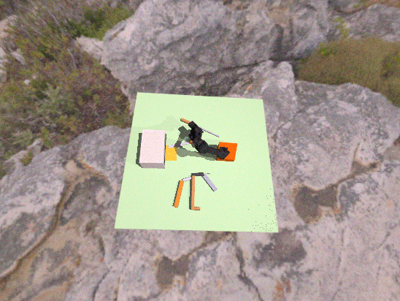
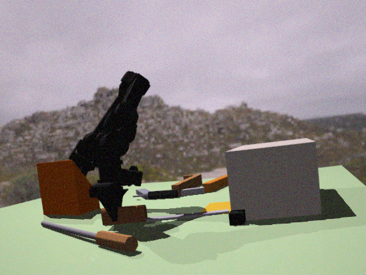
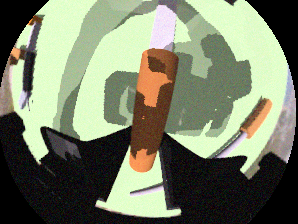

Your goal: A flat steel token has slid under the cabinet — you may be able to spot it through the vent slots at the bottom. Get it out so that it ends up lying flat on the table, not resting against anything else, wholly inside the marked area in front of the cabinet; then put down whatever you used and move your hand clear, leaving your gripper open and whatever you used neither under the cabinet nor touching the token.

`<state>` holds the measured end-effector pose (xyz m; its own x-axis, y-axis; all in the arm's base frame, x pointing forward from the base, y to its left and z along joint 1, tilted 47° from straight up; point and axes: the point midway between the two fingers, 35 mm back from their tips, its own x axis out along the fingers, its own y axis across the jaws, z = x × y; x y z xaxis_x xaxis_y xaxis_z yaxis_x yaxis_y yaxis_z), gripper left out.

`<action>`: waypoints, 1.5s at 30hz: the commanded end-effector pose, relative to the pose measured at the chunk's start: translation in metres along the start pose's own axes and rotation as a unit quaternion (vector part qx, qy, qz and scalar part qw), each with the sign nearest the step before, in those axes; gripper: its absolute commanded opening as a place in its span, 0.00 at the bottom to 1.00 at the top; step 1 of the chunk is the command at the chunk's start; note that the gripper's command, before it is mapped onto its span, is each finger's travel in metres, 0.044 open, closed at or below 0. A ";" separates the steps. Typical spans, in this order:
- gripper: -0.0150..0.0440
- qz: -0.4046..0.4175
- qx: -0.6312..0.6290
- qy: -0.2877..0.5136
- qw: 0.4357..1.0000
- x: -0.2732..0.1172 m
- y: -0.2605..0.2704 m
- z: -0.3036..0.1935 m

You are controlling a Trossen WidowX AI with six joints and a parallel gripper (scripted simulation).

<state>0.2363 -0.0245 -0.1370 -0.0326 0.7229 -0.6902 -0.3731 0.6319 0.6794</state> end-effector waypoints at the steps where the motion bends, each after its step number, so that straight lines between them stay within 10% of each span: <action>1: 0.25 -0.001 0.000 0.000 1.000 0.000 -0.001 0.003; 45: 0.25 0.002 0.003 -0.001 1.000 0.000 -0.001 0.076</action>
<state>0.2993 -0.0062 -0.1206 -0.0340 0.7268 -0.6860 -0.3647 0.6301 0.6856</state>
